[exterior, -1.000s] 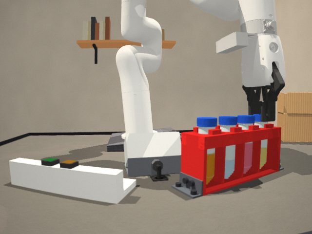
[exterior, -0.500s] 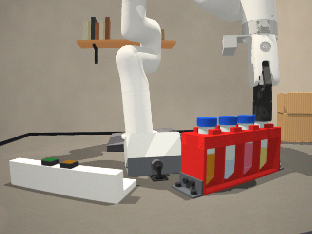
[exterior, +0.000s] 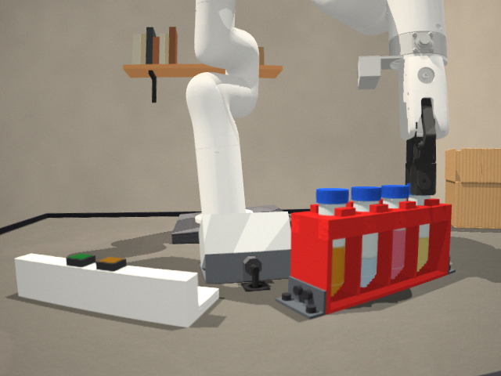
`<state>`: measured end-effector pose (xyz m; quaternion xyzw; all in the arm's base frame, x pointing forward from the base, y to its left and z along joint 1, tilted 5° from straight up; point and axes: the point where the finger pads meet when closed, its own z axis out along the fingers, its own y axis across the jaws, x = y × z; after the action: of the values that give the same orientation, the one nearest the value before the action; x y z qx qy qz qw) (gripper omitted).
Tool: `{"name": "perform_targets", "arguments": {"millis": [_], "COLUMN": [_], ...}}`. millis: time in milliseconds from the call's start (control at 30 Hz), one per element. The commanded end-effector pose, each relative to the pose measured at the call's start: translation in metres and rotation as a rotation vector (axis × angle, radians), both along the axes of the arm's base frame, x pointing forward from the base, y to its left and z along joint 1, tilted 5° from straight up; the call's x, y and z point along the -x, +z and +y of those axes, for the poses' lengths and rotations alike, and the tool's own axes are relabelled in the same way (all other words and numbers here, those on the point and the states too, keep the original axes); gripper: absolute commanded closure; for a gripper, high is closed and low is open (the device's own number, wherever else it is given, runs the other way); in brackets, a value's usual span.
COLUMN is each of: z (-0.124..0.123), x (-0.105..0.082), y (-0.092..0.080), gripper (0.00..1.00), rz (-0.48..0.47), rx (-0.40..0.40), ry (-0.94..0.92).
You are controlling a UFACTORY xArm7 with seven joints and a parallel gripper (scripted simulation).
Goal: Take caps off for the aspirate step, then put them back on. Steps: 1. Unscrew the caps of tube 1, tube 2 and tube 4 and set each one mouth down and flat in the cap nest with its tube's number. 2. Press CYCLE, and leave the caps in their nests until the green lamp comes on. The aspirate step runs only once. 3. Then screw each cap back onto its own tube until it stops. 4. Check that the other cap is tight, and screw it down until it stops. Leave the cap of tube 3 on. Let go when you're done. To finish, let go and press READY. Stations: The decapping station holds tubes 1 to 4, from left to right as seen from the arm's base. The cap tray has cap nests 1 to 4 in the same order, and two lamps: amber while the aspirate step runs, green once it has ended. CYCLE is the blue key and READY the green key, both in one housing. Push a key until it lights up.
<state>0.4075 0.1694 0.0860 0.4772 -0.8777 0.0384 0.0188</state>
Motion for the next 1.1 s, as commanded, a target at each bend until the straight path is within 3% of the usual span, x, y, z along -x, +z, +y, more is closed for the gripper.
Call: {"name": "perform_targets", "arguments": {"millis": [0,1067], "z": [0.0008,0.0008], "x": [-0.0014,-0.0014], "y": [0.0018,0.0025], "gripper": [1.0,1.0], "rz": [0.008,0.119], "rx": [-0.001,0.009], "ry": [0.144,1.455]}}
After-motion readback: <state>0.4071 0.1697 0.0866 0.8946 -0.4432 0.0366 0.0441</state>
